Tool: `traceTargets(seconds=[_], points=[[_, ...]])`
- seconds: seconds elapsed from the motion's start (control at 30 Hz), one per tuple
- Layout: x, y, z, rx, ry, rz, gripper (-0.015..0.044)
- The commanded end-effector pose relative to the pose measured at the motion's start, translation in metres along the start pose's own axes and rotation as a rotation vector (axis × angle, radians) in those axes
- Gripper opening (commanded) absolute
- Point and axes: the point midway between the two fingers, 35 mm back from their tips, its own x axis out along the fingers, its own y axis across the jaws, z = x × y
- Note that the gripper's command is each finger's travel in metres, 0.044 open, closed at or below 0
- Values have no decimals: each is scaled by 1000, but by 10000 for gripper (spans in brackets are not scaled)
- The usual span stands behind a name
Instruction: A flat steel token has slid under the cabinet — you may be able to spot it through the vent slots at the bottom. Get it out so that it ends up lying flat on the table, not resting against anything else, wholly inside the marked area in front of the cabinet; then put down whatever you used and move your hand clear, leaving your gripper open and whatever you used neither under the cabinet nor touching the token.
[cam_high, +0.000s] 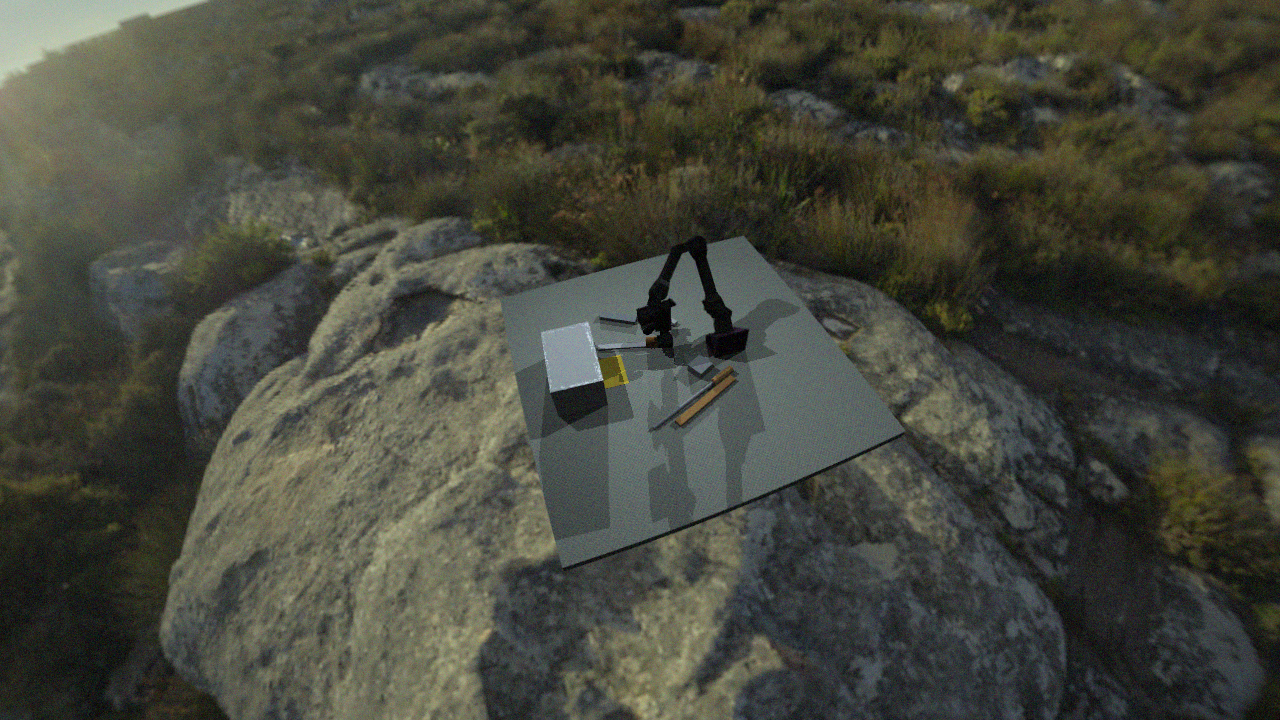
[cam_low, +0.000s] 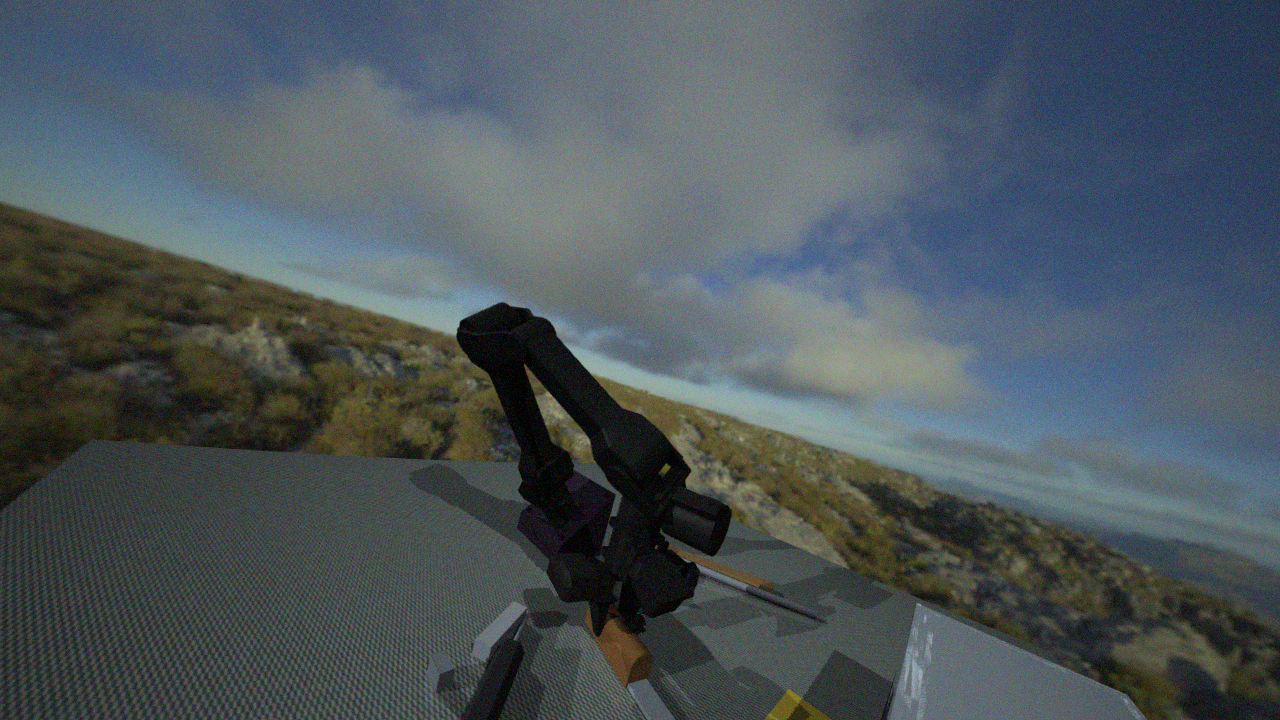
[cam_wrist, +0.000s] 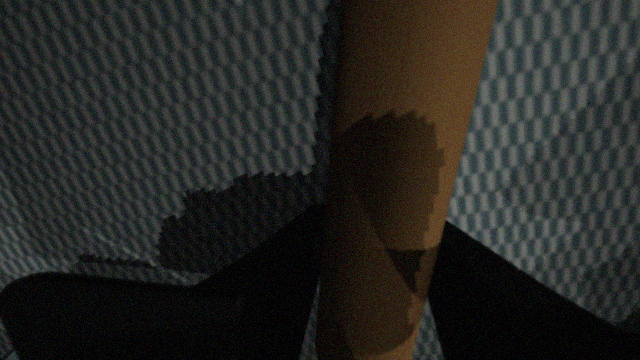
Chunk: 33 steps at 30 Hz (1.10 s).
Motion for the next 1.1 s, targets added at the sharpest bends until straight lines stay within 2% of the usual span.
traceTargets(seconds=[0.0, 1.07], points=[[0, 0, 0, 45, -1, 0, 0], [-1, 0, 1, 286, -1, 0, 0]])
